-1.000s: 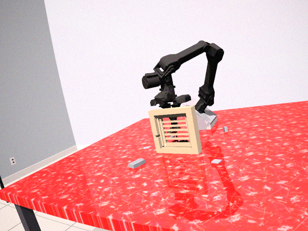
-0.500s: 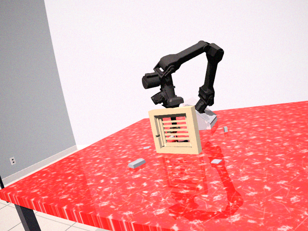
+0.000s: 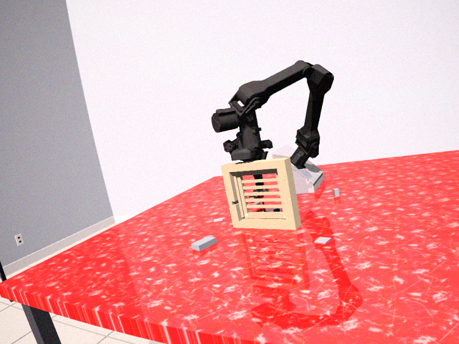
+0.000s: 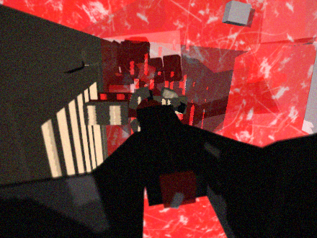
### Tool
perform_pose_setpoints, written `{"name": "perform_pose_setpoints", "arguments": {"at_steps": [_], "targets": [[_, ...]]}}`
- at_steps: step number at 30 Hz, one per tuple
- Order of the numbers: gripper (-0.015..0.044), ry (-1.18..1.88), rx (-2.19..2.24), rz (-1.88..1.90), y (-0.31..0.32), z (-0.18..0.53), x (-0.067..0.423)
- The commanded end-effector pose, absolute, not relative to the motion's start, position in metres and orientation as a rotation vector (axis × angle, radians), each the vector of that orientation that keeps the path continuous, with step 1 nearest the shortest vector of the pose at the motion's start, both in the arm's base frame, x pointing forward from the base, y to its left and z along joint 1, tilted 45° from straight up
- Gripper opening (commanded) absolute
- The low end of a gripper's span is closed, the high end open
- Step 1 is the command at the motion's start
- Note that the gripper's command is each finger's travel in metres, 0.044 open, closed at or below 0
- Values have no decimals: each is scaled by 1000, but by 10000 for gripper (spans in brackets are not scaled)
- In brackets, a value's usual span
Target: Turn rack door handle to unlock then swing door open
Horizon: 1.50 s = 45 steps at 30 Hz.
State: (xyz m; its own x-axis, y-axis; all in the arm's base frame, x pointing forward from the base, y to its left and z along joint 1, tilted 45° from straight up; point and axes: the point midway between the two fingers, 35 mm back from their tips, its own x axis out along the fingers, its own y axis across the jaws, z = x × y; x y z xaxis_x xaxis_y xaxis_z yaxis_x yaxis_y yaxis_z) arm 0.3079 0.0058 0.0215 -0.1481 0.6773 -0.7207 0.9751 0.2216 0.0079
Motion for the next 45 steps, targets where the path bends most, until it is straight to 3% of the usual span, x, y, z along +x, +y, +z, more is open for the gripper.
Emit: {"name": "perform_pose_setpoints", "arguments": {"at_steps": [1,7,21,31,45], "targets": [[23,1877,1662,-881,7,21,308],[23,1824,1811,-1169,7,21,308],[23,1822,1815,-1178,7,21,308],[285,1822,1815,-1178,7,21,308],[294,1902,1479,-566,7,21,308]]}}
